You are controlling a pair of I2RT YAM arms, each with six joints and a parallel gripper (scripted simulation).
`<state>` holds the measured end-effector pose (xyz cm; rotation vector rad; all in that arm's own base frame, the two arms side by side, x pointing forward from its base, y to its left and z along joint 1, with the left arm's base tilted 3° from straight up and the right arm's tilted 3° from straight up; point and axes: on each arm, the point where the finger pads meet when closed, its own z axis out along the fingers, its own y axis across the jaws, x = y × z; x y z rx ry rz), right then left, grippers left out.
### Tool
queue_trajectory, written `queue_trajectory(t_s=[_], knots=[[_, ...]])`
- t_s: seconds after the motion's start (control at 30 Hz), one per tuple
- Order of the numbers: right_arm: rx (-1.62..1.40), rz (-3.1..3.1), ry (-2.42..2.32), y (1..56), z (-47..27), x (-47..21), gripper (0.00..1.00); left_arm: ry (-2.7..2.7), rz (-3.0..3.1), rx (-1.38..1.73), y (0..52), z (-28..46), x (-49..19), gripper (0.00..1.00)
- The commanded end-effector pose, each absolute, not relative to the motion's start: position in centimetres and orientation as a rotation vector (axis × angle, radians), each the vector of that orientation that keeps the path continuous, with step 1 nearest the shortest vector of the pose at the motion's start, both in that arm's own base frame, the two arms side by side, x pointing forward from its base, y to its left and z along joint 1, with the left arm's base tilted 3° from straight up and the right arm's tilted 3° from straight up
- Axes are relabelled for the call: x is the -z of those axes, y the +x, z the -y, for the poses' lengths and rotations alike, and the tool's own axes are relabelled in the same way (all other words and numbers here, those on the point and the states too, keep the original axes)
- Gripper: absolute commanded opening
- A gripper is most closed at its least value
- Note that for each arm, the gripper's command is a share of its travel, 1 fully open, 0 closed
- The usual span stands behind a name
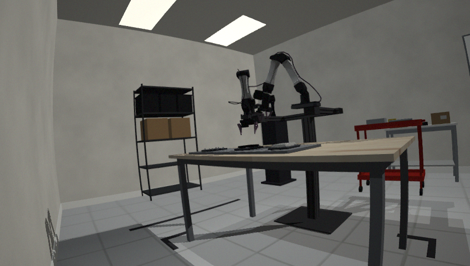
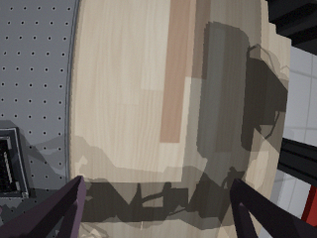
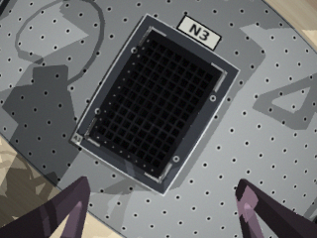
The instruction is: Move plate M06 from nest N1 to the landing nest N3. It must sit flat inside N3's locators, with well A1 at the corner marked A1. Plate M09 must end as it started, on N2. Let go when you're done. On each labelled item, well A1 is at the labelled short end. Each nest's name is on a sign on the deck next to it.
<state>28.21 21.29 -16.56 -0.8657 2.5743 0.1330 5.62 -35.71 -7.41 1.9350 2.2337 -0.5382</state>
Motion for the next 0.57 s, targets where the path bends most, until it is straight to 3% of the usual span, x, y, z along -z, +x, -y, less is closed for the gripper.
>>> queue_trajectory(t_s=[0.0, 0.53], knots=[[-0.166, -2.511, -0.861, 29.41, -22.27, 15.43, 1.00, 1.960, -2.235, 0.530, 5.32, 35.23, 7.31, 1.00], [-0.165, -2.514, -0.869, 29.26, -22.36, 15.65, 1.00, 1.960, -2.235, 0.530, 5.32, 35.23, 7.31, 1.00]])
